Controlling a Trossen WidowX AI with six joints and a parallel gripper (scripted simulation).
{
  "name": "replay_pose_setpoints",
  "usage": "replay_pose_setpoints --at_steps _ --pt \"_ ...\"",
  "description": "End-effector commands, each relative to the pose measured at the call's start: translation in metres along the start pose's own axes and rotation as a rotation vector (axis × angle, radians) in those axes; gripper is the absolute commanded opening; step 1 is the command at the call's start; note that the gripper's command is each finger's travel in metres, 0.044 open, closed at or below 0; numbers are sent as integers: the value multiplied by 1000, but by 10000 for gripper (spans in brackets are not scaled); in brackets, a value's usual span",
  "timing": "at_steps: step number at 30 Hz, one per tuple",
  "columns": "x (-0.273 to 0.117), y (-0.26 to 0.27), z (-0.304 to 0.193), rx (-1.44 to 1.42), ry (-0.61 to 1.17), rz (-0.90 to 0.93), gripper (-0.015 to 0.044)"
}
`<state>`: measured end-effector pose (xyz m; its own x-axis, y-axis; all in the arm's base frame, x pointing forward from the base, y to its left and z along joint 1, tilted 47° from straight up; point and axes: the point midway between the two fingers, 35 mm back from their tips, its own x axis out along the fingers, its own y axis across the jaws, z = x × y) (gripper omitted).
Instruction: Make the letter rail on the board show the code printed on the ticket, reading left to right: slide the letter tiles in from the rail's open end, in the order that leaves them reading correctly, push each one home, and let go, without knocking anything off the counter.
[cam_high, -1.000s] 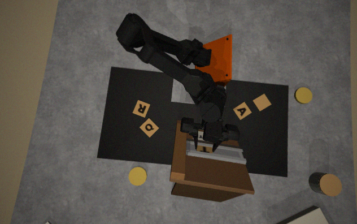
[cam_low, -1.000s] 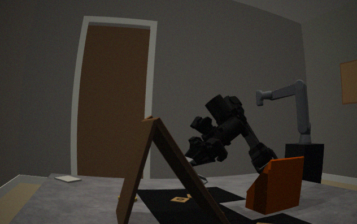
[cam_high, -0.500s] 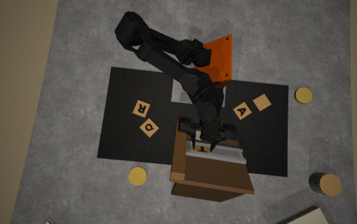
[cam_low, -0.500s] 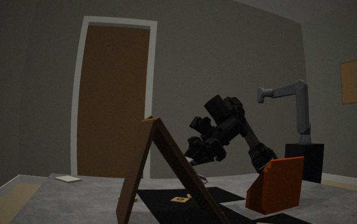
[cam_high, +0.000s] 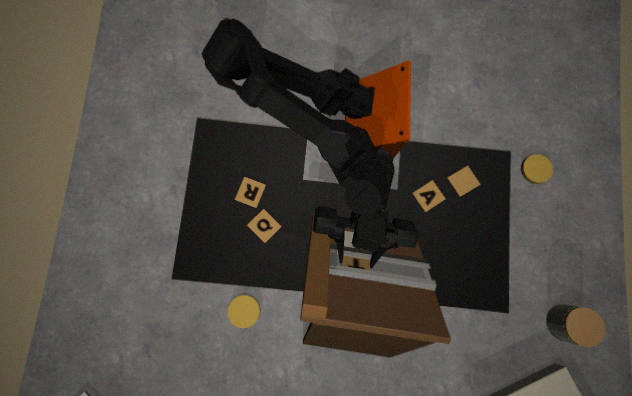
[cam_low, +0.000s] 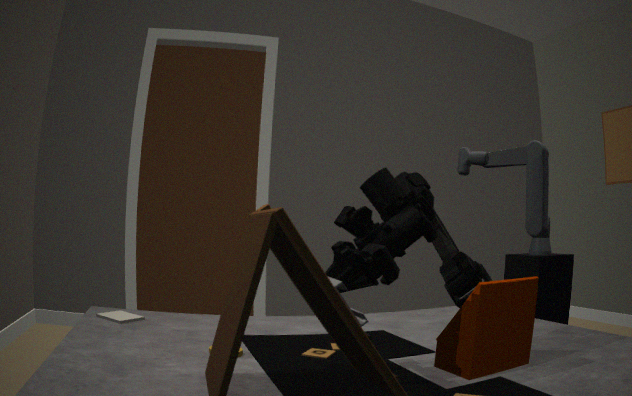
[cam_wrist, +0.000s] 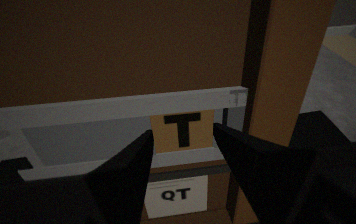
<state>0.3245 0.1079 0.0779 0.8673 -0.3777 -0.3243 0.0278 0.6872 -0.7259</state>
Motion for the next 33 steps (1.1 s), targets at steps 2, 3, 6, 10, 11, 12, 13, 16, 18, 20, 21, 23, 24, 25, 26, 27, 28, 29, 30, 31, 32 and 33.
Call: replay_pose_setpoints --at_steps 2,3,6,10,11,12,13,16,18,20,21,23,24,25,26,27,28,29,30,31,32,33 --pt "-1 0 0 -1 -1 1 236" --pt "-2 0 0 -2 -2 2 263" --pt "-7 0 0 -3 -2 2 295" --pt "-11 0 0 -3 -2 3 295" --pt "-12 0 0 -3 -2 3 295" --pt "-14 0 0 -3 -2 3 295" --pt "-15 -1 1 -3 -2 3 295" --pt "-16 -1 1 -3 -2 3 295" --pt "-18 1 0 -3 -2 3 295" --pt "-19 2 0 -3 -2 3 295" --pt "-20 2 0 -3 -2 3 295" --pt "-22 3 -1 -3 -1 3 295" --pt "-22 3 -1 -3 -1 3 295" --pt "-23 3 -1 -3 -1 3 295" --pt "-24 3 -1 -3 -1 3 295" --pt "-25 4 -1 -3 -1 3 295" --pt "-26 4 -1 -3 -1 3 295" --pt "-26 4 -2 -3 -1 3 295" --pt "-27 4 -2 -3 -1 3 295" --pt "-28 5 -2 -3 -1 3 295" --pt "-29 5 -2 -3 -1 3 295" --pt "-29 5 -2 -3 -1 3 295"
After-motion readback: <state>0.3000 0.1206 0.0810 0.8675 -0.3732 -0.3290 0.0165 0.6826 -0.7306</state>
